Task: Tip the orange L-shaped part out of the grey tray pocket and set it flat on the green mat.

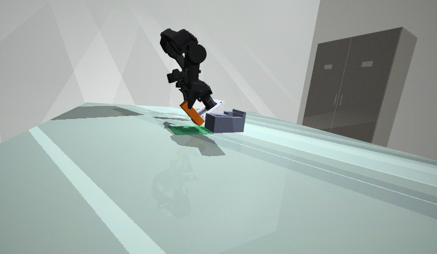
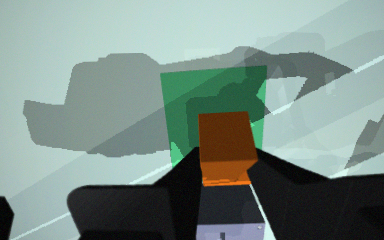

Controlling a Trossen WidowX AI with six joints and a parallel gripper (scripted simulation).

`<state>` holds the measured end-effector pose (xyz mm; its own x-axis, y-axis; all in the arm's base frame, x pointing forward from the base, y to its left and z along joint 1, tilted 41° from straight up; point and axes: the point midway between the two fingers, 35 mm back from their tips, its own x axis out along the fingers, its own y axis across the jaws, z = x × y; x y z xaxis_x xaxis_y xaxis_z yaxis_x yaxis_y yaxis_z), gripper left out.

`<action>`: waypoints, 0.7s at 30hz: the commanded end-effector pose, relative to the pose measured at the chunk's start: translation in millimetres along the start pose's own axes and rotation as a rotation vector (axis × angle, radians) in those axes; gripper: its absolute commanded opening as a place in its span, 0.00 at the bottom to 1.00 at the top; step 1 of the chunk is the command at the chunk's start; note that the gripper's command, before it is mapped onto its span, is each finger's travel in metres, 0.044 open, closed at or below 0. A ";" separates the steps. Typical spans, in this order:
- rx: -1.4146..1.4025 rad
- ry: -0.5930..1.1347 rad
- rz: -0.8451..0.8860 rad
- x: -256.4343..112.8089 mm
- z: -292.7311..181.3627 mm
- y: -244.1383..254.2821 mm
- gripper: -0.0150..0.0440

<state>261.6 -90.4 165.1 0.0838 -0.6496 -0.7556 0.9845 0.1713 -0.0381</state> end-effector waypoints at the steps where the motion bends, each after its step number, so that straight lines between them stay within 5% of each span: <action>1: -0.005 -0.001 -0.002 6.8 -0.3 -1.8 0.25; 18: 0.000 -0.003 -0.003 14.9 0.3 -1.6 0.25; 21: 0.000 -0.003 -0.003 14.9 0.3 -1.6 0.39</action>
<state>261.2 -100.6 154.0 0.0809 -0.6525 -0.7535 0.9847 0.1692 -0.0409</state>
